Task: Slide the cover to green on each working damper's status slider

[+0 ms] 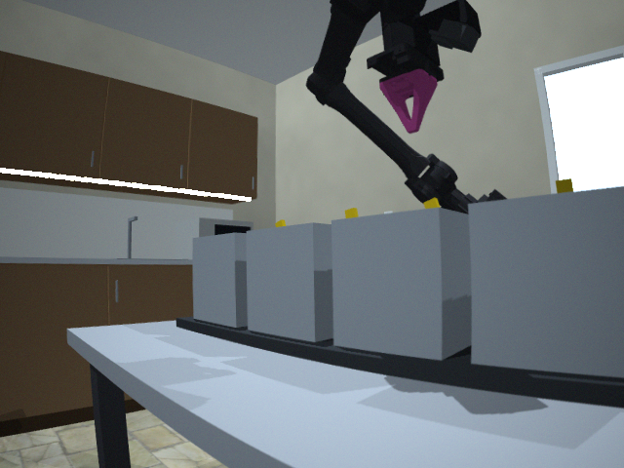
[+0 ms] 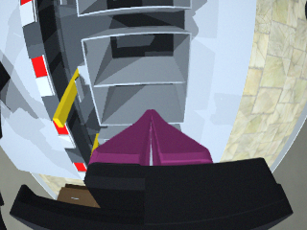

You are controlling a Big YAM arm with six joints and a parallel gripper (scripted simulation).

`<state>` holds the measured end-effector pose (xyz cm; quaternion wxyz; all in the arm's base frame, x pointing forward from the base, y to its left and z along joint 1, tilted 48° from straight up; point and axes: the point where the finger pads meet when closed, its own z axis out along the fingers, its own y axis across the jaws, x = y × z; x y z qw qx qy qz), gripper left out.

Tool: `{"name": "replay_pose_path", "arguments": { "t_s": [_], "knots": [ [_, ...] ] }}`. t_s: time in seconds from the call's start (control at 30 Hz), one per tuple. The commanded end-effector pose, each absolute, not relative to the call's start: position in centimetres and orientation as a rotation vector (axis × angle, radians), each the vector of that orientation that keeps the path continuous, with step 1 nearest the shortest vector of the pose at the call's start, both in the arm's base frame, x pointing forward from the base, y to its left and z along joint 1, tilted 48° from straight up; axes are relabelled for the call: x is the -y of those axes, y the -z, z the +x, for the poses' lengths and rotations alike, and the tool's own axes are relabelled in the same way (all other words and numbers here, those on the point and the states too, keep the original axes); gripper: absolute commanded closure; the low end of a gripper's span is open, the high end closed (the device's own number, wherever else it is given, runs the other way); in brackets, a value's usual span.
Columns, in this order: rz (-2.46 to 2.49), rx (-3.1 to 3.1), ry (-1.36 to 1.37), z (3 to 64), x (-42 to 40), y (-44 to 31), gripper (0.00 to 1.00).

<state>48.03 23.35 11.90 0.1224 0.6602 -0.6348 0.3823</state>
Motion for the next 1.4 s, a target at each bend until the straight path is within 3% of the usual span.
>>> {"name": "replay_pose_path", "arguments": {
  "t_s": [0.0,0.37,1.37],
  "knots": [
    [1.938,1.842,-1.113,48.4,-20.1,-14.4,1.0],
    [1.93,1.836,-1.123,46.1,-13.4,-19.0,1.0],
    [1.927,1.811,-1.105,46.5,-12.8,-17.2,1.0]
  ]
}}
